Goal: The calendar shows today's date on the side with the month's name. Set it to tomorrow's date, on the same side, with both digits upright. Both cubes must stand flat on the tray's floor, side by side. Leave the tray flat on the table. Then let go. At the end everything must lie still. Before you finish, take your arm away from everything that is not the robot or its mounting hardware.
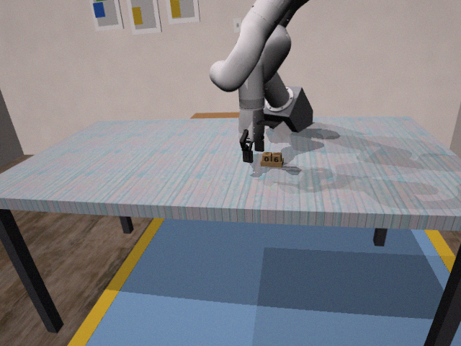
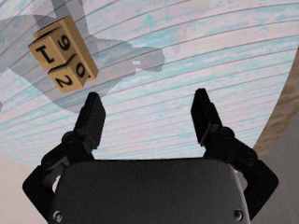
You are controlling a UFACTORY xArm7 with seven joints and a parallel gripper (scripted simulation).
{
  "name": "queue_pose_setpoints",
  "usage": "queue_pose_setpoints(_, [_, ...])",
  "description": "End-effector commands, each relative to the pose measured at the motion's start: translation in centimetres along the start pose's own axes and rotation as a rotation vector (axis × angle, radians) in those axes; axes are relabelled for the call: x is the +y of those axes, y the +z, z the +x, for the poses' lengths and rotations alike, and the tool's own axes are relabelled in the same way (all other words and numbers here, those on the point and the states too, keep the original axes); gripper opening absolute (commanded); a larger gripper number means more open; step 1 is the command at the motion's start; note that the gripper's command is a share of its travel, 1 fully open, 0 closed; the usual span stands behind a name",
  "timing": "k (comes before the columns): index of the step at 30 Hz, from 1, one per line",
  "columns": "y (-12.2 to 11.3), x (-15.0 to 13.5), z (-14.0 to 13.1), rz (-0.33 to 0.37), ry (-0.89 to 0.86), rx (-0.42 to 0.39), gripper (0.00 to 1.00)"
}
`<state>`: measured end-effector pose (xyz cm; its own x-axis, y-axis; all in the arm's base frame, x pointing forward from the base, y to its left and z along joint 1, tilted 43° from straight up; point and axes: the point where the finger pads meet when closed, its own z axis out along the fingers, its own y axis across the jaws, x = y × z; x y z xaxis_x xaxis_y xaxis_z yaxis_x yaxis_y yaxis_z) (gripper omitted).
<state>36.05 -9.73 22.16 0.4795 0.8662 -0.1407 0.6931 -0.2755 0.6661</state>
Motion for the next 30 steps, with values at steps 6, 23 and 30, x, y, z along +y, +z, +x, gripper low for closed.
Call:
queue_pose_setpoints(6, [-0.2,0.5,-1.9,-0.001,0.229,0.0,1.0])
queue_pose_setpoints(23, [-0.2,0.5,-2.1,-0.001,0.229,0.0,1.0])
queue_pose_setpoints(30, [-0.2,0.5,-2.1,-0.001,0.229,0.0,1.0])
